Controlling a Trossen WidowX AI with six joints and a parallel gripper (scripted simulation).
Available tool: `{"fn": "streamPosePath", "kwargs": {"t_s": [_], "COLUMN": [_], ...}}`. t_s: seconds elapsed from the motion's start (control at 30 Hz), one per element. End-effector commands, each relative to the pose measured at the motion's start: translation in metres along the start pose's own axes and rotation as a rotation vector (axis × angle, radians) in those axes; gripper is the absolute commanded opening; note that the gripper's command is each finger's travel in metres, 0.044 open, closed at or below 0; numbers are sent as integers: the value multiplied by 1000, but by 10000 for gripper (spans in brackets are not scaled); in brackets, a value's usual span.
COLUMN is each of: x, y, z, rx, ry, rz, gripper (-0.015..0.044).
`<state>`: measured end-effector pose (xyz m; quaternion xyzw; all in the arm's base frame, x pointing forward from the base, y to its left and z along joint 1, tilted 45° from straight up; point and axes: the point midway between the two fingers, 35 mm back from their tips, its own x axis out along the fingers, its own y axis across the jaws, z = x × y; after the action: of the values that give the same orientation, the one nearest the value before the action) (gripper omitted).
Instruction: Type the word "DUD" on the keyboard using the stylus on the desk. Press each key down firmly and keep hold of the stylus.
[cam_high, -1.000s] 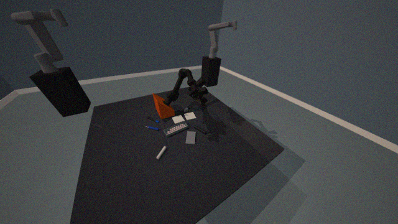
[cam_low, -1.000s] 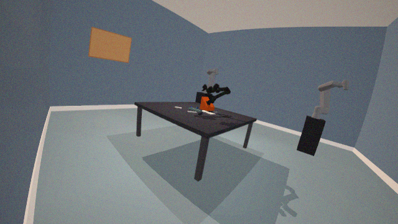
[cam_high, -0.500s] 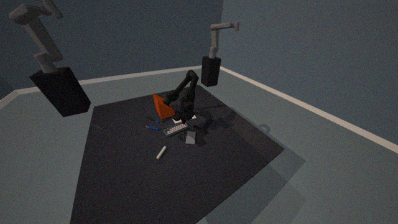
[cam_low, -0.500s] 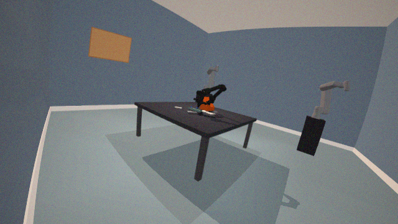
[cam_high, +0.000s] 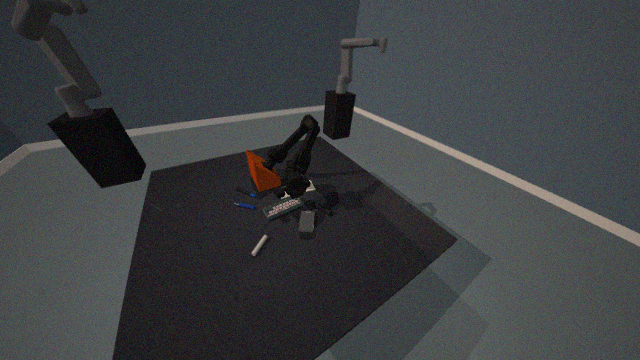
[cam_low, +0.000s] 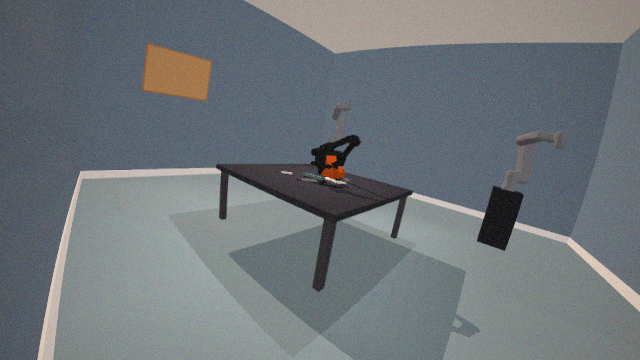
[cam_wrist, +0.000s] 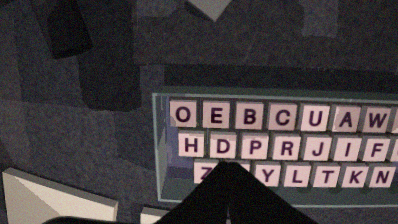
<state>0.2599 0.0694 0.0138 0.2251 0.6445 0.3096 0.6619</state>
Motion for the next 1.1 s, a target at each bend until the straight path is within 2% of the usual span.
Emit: {"fn": "streamPosePath", "kwargs": {"t_s": [0.0, 0.1, 0.53, 0.73, 1.07], "x": [-1, -1, -1, -1, -1], "y": [-27, -57, -61, -121, -123], "z": [3, 1, 1, 1, 1], "rx": [5, 4, 4, 3, 3], "ry": [-5, -5, -5, -5, -5], "rz": [-1, 0, 0, -3, -3], "gripper": [0, 0, 0, 0, 0]}}
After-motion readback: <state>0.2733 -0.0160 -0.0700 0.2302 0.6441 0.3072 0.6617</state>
